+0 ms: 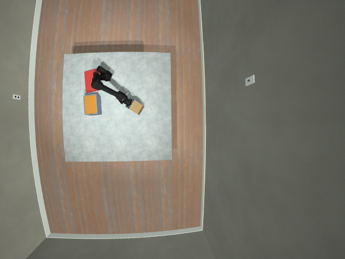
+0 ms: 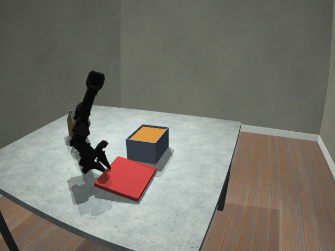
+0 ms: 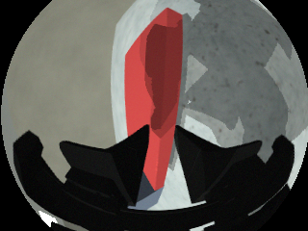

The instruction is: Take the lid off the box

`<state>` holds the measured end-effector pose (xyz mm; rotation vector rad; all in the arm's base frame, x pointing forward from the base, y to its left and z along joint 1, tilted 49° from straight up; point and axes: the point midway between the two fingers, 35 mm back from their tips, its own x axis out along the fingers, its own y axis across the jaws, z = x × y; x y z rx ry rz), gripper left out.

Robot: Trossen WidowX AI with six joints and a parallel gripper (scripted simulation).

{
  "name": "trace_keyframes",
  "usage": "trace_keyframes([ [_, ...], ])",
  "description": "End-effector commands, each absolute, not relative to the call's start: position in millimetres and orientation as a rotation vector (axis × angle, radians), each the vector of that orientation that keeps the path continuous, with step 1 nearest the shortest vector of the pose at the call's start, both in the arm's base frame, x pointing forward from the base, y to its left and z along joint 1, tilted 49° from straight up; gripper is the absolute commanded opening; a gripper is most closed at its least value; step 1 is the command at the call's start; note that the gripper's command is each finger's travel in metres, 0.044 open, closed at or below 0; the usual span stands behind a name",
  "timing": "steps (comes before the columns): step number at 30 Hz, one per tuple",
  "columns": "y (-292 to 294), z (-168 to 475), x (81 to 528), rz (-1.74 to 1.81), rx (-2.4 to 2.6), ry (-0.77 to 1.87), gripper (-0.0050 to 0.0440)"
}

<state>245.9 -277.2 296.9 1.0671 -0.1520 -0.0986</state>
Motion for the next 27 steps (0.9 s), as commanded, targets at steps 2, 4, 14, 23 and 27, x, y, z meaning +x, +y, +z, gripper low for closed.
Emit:
trace_keyframes([
  [2,-279.0,294.3,246.6,-0.103,1.068,-0.152,0.0136],
  [4,-279.1,294.2,246.7,-0.103,1.068,-0.152,0.0137],
  [14,-277.4,295.3,246.8,-0.147,1.109,-0.156,0.0233],
  [23,-277.4,295.3,246.8,-0.147,1.109,-0.156,0.0275],
  [27,-278.7,291.5,248.0,-0.144,1.119,-0.151,0.0275],
])
